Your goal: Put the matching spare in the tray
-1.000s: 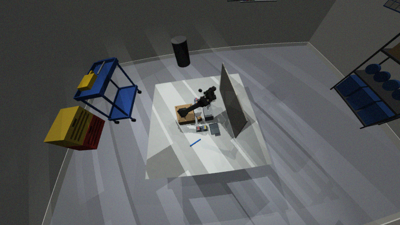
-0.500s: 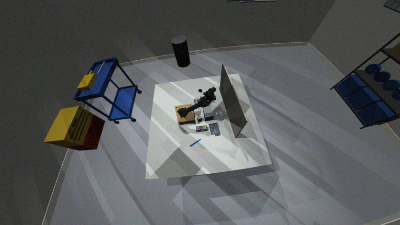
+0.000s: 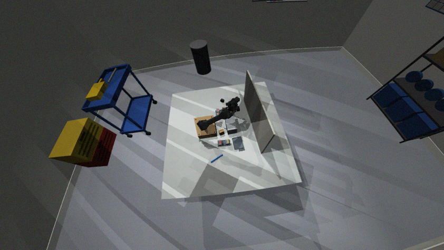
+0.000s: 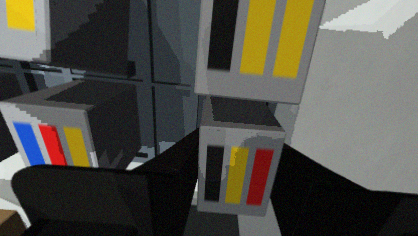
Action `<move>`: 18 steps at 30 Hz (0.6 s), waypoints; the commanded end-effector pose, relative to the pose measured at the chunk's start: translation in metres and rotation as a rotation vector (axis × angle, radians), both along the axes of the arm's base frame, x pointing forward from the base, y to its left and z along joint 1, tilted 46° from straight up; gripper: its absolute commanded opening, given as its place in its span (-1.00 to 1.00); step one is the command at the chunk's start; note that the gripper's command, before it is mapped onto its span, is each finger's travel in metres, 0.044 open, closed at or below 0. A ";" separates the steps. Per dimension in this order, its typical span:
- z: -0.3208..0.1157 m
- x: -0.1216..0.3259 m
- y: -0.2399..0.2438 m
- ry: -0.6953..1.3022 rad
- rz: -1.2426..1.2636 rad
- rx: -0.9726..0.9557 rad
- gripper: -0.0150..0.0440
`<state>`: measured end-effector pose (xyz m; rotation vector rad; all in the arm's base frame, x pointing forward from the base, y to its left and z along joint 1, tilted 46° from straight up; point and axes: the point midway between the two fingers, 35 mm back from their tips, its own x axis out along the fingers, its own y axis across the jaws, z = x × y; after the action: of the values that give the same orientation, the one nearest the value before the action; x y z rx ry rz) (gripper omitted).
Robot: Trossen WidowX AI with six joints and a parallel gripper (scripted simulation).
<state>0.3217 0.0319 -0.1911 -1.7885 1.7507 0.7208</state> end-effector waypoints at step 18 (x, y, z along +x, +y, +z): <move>0.055 -0.001 0.058 0.001 0.006 0.001 -0.49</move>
<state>0.3231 0.0850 -0.1424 -1.8054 1.7323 0.7275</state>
